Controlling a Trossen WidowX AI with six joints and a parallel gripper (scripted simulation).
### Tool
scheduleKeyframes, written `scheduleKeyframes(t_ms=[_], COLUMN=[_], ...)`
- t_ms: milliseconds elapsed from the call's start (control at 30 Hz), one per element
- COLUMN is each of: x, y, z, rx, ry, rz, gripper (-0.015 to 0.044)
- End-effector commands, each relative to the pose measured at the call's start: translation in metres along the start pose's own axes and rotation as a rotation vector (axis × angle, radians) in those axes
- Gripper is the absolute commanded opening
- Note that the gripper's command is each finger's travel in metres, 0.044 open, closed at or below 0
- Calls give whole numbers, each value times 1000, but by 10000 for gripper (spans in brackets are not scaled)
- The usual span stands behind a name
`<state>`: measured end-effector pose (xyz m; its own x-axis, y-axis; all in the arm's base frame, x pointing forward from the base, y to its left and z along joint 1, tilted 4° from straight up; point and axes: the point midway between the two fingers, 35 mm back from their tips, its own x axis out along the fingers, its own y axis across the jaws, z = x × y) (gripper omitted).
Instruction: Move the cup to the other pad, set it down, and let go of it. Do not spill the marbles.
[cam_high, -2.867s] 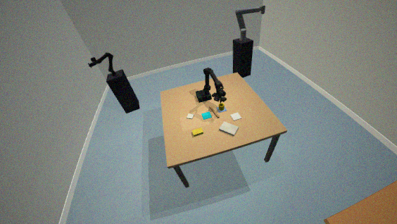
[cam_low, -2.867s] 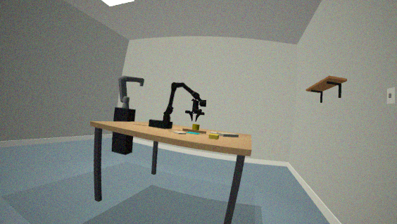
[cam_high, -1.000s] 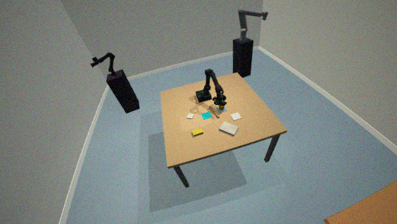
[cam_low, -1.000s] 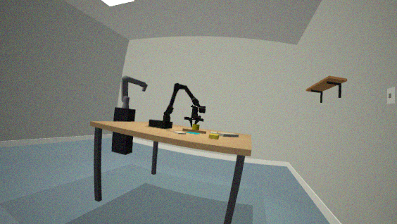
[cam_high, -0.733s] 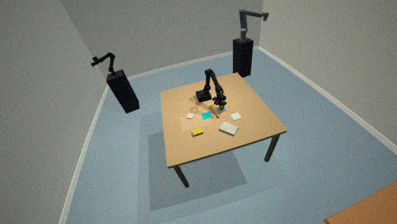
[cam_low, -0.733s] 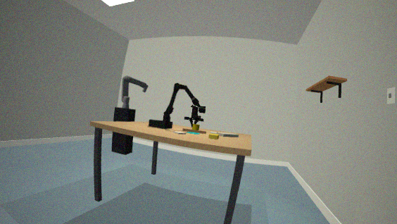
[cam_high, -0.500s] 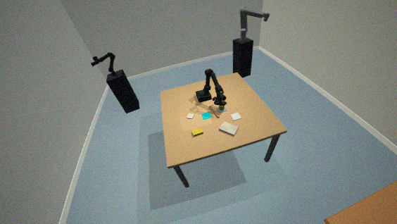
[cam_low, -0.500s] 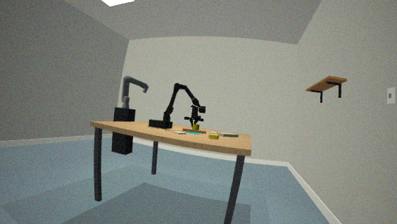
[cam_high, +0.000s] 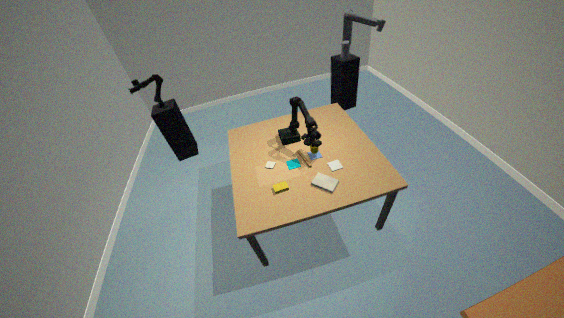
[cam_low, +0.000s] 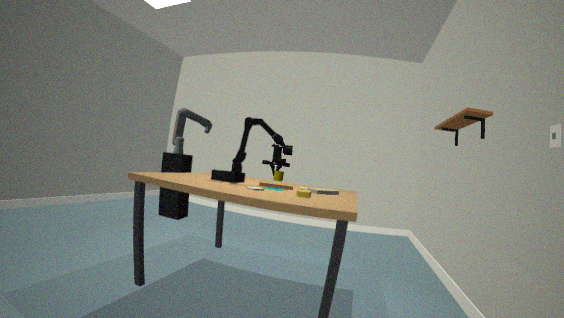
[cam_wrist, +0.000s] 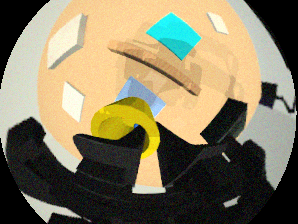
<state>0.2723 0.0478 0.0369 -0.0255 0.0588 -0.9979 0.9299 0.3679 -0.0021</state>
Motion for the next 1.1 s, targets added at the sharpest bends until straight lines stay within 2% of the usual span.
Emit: scheduleKeyframes(t_ms=[0, 633, 1067], x=[-11, -8, -9], y=[0, 0, -6], z=[0, 2, 24], rx=[-4, 0, -2], ry=[3, -1, -1], rz=[3, 5, 3], gripper=[0, 0, 0])
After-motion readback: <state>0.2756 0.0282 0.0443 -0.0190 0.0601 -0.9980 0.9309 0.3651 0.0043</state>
